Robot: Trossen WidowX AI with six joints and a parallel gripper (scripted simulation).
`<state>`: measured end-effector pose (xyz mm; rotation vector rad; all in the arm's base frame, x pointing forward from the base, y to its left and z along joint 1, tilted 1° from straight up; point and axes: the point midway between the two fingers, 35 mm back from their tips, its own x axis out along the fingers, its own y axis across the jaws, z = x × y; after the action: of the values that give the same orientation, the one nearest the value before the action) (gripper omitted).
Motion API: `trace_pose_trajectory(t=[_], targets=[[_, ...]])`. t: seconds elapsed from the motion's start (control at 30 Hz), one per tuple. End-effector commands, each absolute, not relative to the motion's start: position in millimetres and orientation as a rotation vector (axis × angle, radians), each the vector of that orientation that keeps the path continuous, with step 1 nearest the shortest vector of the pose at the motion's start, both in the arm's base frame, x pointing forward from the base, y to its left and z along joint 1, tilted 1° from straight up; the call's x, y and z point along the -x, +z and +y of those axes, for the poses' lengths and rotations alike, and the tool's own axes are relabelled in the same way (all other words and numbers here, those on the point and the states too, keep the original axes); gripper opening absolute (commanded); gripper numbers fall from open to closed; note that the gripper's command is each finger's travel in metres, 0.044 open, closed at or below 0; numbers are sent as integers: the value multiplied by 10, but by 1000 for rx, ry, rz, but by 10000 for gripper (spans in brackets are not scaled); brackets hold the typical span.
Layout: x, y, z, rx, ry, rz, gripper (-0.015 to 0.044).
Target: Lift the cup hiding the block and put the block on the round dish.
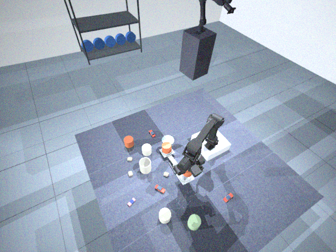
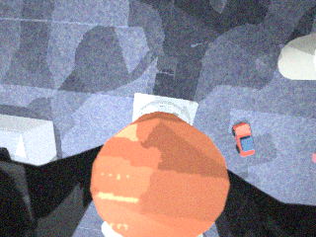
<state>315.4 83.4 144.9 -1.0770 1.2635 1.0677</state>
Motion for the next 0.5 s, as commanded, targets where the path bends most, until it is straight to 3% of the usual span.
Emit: trace_pose_trajectory(t=[0.0,0.47], targets=[[-3157,1452,835,1078,1066,1261,0],[-3149,1412,896,1077,1067,1260,0]])
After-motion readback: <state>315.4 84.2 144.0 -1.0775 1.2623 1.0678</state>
